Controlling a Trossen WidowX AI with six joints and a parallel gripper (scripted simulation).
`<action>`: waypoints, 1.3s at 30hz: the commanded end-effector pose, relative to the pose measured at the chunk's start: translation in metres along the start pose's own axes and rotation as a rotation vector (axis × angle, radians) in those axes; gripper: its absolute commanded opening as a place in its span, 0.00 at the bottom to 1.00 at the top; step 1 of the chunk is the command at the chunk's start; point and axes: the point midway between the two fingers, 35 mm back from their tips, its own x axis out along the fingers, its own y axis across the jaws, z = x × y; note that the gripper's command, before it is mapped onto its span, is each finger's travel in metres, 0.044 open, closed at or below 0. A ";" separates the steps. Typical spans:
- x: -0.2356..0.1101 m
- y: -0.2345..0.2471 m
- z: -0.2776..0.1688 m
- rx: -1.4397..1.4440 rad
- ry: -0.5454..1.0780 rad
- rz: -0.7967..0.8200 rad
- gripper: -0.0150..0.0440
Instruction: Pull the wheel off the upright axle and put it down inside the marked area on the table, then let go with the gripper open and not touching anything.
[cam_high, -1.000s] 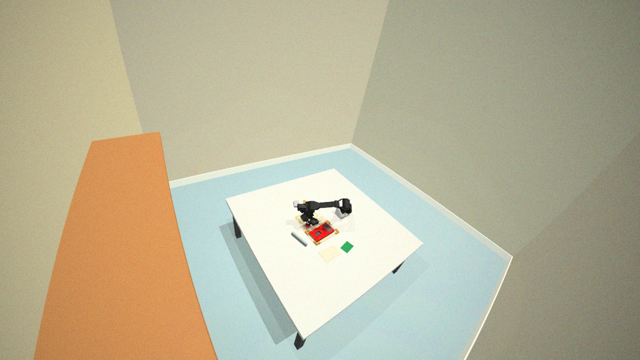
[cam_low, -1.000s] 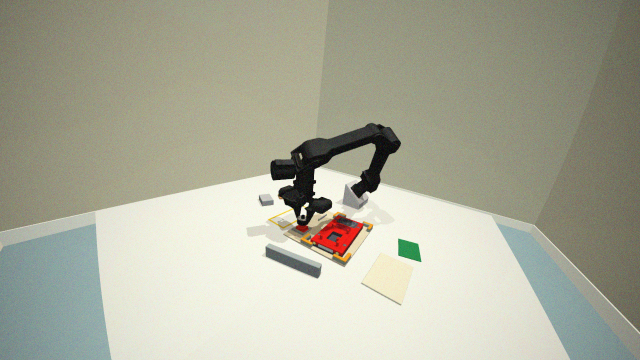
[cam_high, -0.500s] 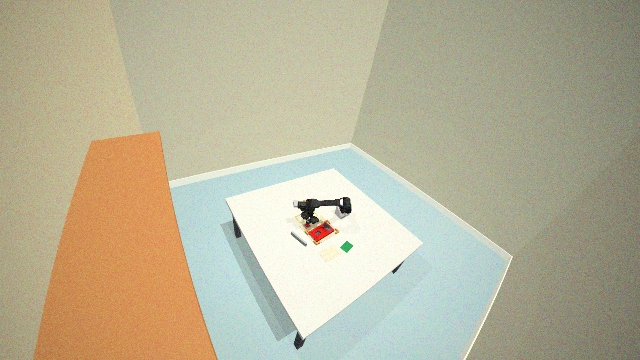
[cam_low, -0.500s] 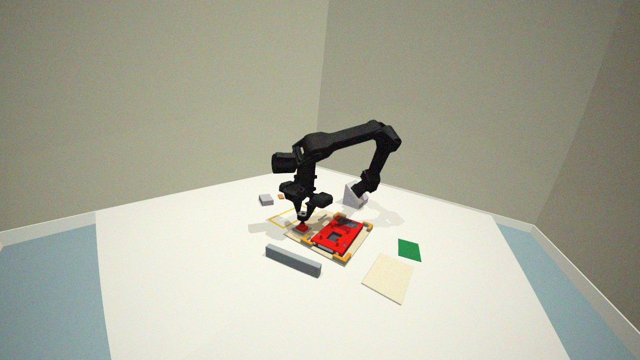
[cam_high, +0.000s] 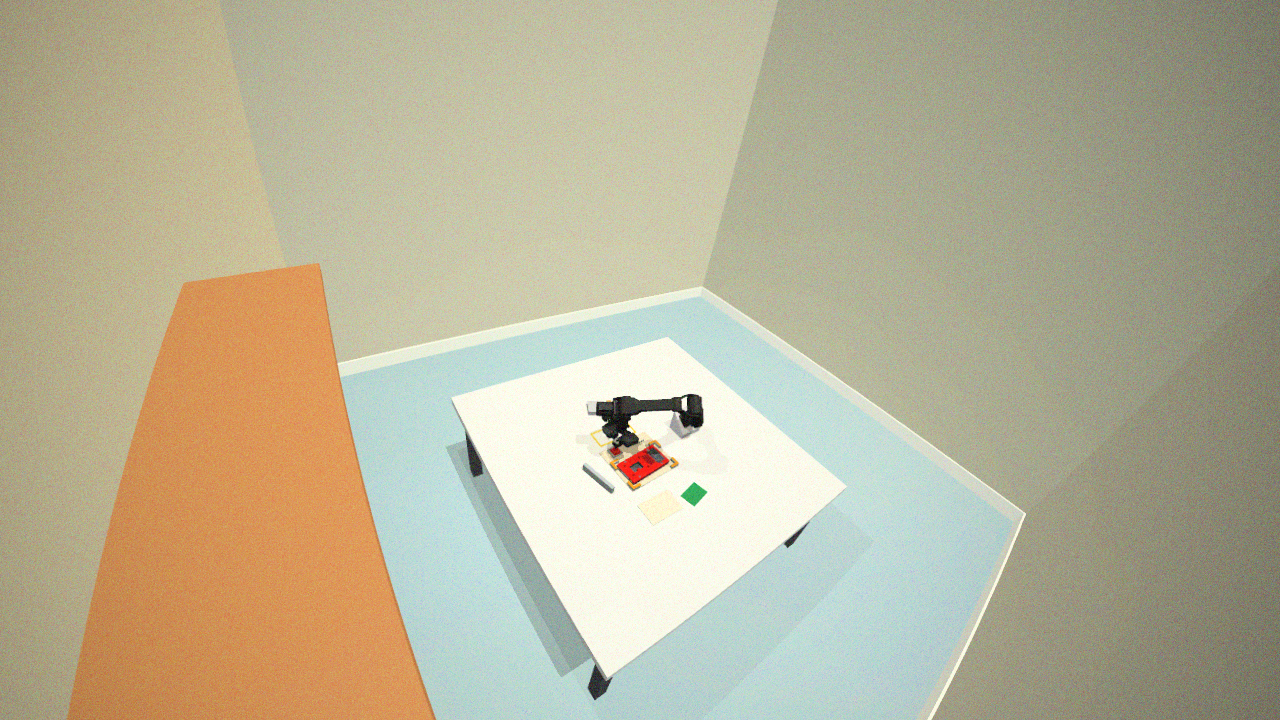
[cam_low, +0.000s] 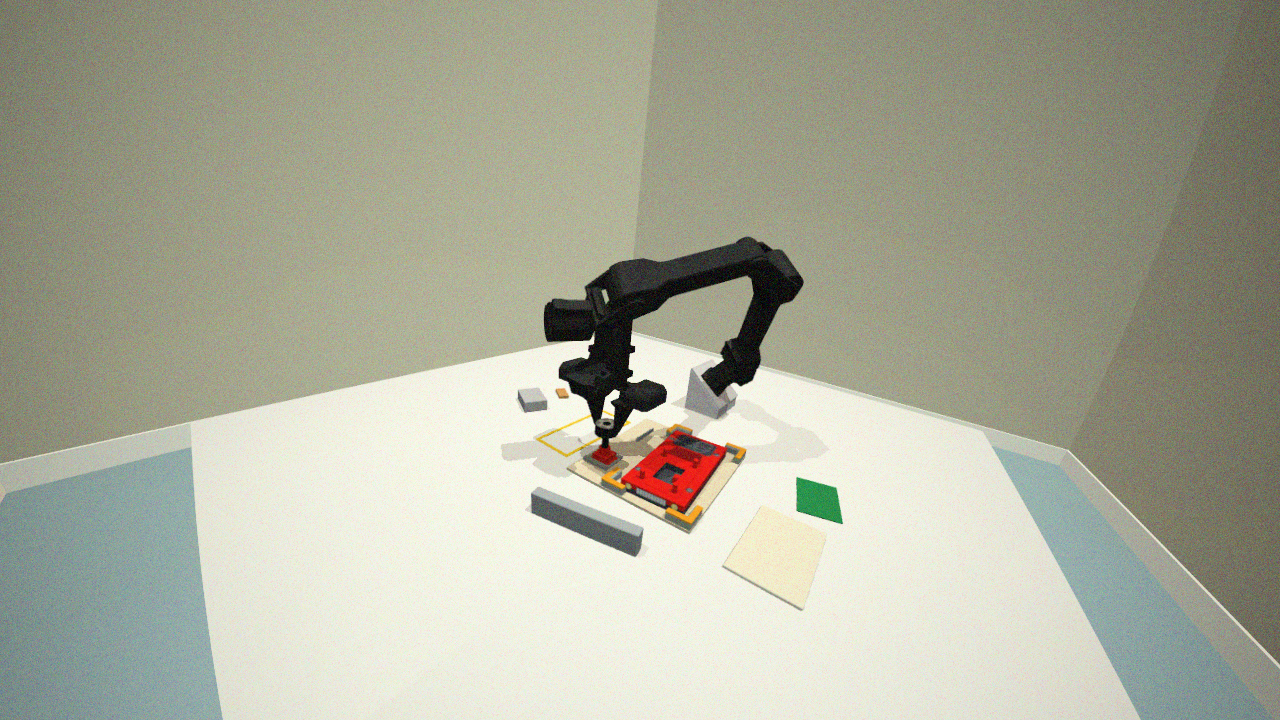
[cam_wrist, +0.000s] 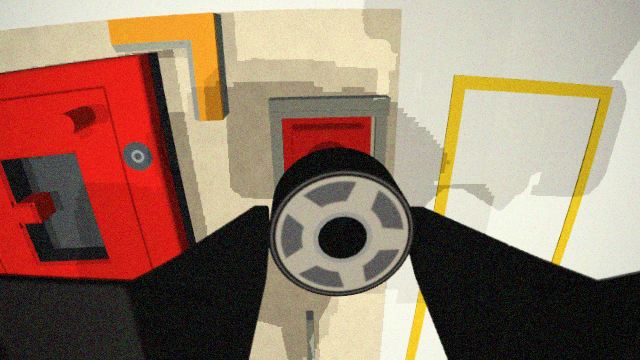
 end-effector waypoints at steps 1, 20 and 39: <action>-0.004 -0.001 0.002 -0.006 -0.005 -0.006 0.25; -0.010 -0.001 0.001 -0.004 -0.006 -0.005 0.25; -0.038 -0.025 -0.014 0.005 0.000 -0.006 0.25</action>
